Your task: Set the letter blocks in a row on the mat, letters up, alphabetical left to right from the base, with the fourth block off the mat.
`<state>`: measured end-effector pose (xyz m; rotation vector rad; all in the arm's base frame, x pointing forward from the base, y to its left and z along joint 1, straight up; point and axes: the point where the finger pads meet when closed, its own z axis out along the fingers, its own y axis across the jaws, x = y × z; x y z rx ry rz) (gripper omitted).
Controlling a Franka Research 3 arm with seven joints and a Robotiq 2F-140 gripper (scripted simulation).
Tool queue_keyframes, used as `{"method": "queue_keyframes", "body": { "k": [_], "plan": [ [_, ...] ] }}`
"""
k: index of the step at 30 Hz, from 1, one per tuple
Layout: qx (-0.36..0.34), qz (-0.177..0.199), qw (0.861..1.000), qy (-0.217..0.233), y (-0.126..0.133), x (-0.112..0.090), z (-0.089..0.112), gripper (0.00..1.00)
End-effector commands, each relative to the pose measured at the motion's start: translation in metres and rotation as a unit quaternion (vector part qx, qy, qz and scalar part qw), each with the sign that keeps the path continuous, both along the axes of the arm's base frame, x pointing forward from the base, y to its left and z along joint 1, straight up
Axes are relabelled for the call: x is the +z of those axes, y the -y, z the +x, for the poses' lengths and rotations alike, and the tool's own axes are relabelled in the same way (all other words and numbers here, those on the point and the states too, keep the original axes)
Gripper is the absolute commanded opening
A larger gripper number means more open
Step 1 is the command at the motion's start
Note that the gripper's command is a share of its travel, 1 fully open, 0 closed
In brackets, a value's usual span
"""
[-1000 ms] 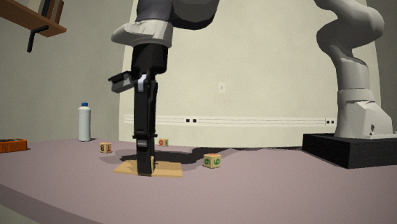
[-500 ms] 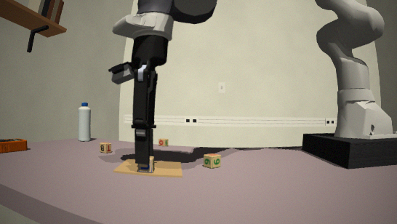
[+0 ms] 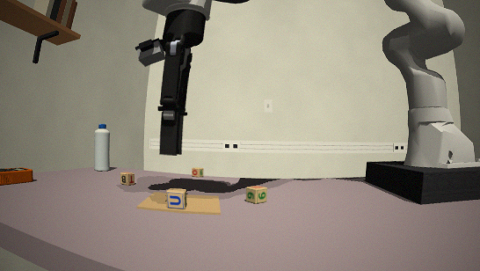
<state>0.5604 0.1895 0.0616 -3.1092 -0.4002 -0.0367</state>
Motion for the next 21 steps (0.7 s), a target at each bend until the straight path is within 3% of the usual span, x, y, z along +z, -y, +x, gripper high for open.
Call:
{"method": "queue_keyframes", "body": {
  "k": [1, 5, 6, 21],
  "plan": [
    [-0.003, -0.005, 1.0, -0.011, 0.0022, 0.002, -0.0071, 0.35],
    [-0.003, -0.005, 1.0, -0.011, 0.0022, 0.004, -0.0071, 0.35],
    [-0.003, -0.005, 1.0, -0.011, 0.0022, 0.004, -0.0071, 1.0],
    [-0.003, -0.005, 1.0, -0.011, 0.0022, 0.004, -0.0071, 1.0]
  ]
}}
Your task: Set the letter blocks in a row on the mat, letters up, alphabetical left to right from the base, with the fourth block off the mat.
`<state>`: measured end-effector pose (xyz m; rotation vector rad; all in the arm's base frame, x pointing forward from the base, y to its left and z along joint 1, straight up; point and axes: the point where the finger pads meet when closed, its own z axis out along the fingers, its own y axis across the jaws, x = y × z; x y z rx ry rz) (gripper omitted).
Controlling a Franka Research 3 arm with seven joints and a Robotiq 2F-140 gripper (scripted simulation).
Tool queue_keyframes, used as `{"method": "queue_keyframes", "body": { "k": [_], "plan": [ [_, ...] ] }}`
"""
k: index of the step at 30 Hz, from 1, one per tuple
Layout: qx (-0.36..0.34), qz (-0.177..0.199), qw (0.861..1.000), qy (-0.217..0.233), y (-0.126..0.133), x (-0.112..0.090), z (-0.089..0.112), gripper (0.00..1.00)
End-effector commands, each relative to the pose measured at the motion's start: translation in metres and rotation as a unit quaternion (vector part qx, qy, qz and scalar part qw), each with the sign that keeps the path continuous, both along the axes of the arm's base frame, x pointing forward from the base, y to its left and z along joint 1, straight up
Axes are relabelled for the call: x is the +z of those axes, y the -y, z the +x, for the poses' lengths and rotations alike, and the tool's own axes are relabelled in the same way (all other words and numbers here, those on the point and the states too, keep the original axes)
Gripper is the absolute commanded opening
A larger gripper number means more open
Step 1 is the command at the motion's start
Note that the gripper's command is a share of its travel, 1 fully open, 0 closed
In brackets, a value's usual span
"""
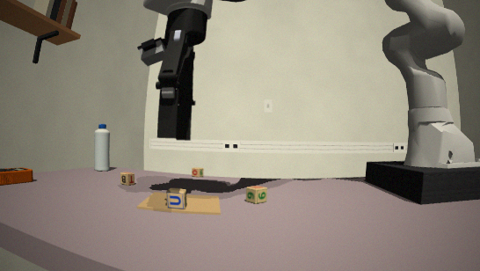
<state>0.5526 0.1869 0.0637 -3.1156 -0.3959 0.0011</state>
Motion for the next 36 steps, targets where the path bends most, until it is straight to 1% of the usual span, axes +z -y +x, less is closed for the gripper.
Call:
{"method": "queue_keyframes", "body": {
  "k": [1, 5, 6, 8, 11, 13, 14, 19, 28, 30, 31, 36],
  "plan": [
    [-0.001, -0.001, 1.0, 0.001, 0.0, 0.002, 0.001, 1.0],
    [-0.003, -0.001, 1.0, 0.001, 0.0, 0.002, 0.001, 1.0],
    [-0.014, 0.0, 1.0, 0.0, 0.004, 0.002, 0.004, 1.0],
    [-0.075, 0.002, 0.997, -0.002, 0.024, 0.001, 0.019, 1.0],
    [-0.104, 0.003, 0.995, -0.004, 0.034, 0.0, 0.025, 1.0],
    [-0.104, 0.003, 0.995, -0.004, 0.034, 0.0, 0.025, 1.0],
    [-0.134, 0.004, 0.991, -0.005, 0.044, 0.0, 0.032, 1.0],
    [-0.184, 0.005, 0.983, -0.007, 0.063, -0.001, 0.043, 1.0],
    [-0.27, 0.007, 0.963, -0.01, 0.096, -0.002, 0.061, 1.0],
    [-0.27, 0.007, 0.963, -0.01, 0.096, -0.002, 0.061, 1.0],
    [-0.293, 0.007, 0.956, -0.01, 0.105, -0.003, 0.066, 1.0],
    [-0.337, 0.007, 0.941, -0.012, 0.124, -0.003, 0.074, 1.0]
  ]
}}
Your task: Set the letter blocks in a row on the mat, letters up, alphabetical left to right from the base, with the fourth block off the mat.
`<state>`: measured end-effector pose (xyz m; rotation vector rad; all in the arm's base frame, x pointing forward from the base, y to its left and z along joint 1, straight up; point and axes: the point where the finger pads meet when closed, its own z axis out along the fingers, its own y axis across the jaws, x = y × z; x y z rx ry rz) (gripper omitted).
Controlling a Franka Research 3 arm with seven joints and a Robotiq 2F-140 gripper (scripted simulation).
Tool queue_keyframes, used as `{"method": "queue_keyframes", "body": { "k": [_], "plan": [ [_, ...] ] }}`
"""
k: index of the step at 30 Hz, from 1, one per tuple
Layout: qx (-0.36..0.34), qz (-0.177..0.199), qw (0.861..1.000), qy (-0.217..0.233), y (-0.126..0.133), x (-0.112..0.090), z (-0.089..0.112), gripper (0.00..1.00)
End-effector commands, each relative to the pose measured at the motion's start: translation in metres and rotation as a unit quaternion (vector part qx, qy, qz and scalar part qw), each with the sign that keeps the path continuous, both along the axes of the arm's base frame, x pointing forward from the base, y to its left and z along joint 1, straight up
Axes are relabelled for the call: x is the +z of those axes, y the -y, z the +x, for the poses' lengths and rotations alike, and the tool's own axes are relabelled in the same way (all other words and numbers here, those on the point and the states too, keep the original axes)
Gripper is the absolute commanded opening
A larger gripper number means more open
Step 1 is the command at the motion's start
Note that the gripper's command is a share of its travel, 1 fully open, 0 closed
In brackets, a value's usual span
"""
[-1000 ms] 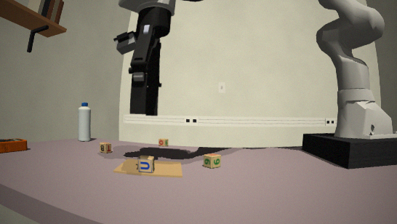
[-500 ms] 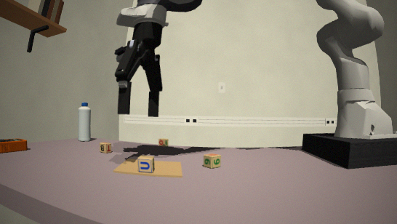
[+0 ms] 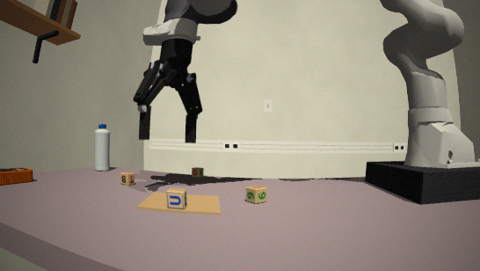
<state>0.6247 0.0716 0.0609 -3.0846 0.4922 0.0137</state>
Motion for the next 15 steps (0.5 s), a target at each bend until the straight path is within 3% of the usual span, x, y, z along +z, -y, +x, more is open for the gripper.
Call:
{"method": "queue_keyframes", "body": {
  "k": [1, 15],
  "plan": [
    [-0.069, 0.001, 0.998, -0.007, 0.012, -0.001, 0.004, 1.0],
    [-0.195, 0.002, 0.981, -0.011, 0.066, -0.003, 0.023, 1.0]
  ]
}}
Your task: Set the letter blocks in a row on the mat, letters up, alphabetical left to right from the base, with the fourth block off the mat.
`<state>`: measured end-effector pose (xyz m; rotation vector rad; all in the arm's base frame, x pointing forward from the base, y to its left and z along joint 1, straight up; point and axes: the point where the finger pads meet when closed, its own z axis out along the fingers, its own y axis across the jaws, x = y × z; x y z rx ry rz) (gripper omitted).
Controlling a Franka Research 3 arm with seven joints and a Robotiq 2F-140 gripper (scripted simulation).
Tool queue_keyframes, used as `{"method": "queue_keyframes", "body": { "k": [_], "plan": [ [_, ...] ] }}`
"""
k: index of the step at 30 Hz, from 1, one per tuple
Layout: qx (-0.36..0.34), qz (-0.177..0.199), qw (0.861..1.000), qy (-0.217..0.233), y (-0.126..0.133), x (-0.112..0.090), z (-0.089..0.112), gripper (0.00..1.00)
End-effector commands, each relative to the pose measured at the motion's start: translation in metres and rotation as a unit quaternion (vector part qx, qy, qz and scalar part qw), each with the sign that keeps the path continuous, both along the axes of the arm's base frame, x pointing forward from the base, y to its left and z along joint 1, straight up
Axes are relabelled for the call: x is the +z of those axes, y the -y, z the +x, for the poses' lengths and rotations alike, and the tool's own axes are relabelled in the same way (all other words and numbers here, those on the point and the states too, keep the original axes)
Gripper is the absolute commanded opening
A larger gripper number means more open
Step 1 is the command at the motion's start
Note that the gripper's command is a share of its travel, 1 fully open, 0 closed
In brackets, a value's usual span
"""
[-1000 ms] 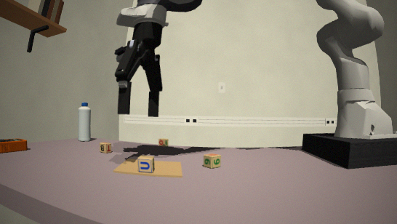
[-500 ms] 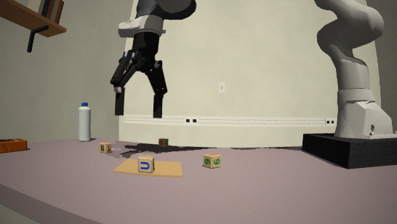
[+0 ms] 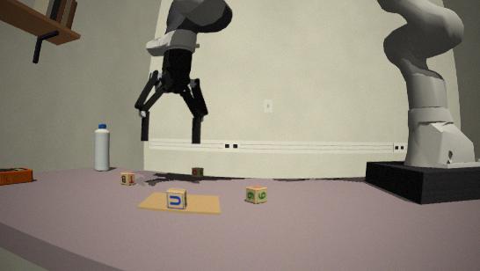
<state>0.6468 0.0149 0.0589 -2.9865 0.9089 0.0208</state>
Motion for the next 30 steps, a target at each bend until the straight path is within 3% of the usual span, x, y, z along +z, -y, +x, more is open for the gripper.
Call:
{"method": "queue_keyframes", "body": {
  "k": [1, 13, 28, 30],
  "plan": [
    [-0.069, 0.002, 0.998, -0.007, 0.013, -0.001, 0.002, 1.0],
    [-0.161, 0.001, 0.987, -0.009, 0.054, -0.002, 0.014, 1.0],
    [-0.31, -0.001, 0.951, -0.01, 0.123, -0.002, 0.026, 1.0],
    [-0.31, -0.001, 0.951, -0.01, 0.123, -0.002, 0.026, 1.0]
  ]
}}
